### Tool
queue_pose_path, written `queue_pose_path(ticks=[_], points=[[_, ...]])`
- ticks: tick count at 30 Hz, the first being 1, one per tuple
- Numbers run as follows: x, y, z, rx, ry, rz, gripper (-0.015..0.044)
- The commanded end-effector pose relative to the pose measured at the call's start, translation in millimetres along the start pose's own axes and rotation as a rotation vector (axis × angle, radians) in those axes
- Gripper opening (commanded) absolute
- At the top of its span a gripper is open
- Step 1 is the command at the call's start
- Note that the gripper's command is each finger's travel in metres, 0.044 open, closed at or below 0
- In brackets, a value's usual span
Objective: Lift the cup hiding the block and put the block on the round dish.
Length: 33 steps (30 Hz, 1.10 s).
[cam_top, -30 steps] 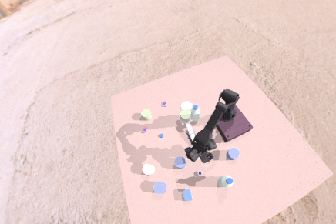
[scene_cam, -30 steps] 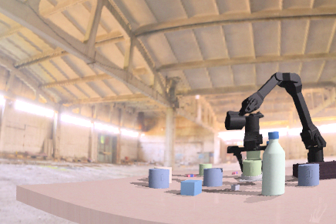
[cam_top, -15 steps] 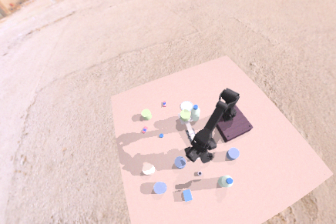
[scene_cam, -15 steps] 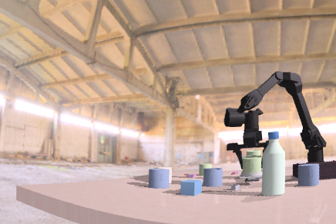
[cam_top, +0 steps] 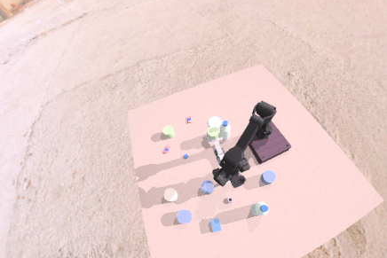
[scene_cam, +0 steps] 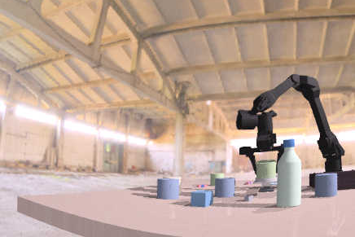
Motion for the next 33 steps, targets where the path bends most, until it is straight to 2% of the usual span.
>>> queue_pose_path(ticks=[1,33], points=[[9.5,2.7,-2.5,0.000,-0.014,-0.014,0.0000],[50.6,2.7,-2.8,0.000,-0.014,-0.014,0.0000]])
Point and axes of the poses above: the point midway between the two fingers, 35 mm back from their tips, its own x axis back along the fingers, its own z axis across the jaws, y = z × x, the point moved 7 cm from there along x, back along the fingers, and after that the axes turned 3 degrees about -x, right-handed, at the moved point
